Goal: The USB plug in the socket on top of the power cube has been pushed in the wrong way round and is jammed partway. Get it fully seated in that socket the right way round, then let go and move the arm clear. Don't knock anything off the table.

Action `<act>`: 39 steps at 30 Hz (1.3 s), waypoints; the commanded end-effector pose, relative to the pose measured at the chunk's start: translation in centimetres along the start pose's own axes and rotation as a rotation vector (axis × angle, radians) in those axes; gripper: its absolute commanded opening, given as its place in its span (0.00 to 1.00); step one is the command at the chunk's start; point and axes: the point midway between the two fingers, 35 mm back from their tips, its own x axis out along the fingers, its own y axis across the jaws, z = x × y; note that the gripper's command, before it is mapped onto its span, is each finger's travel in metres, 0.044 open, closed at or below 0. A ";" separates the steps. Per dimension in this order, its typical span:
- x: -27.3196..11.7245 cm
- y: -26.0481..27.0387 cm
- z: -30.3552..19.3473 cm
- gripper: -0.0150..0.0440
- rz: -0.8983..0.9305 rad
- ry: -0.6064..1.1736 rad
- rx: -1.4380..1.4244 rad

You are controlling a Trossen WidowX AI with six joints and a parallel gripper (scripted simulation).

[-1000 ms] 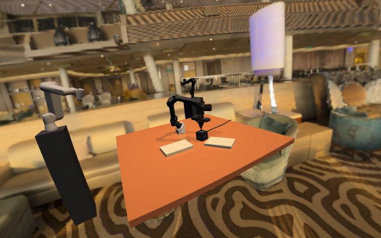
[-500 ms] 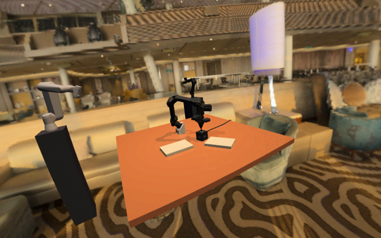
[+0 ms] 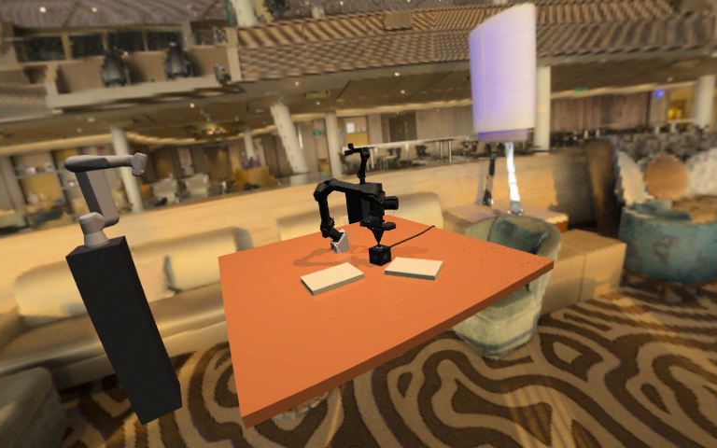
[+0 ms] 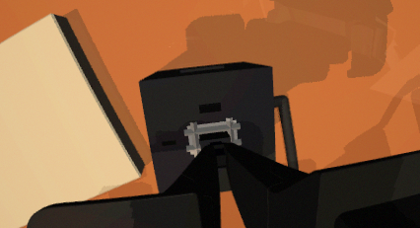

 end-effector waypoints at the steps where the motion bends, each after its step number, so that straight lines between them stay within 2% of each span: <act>1: 0.2 0.0 0.0 0.25 -0.002 -0.002 -0.002; 39: 0.6 0.0 0.0 0.25 -0.002 -0.002 -0.002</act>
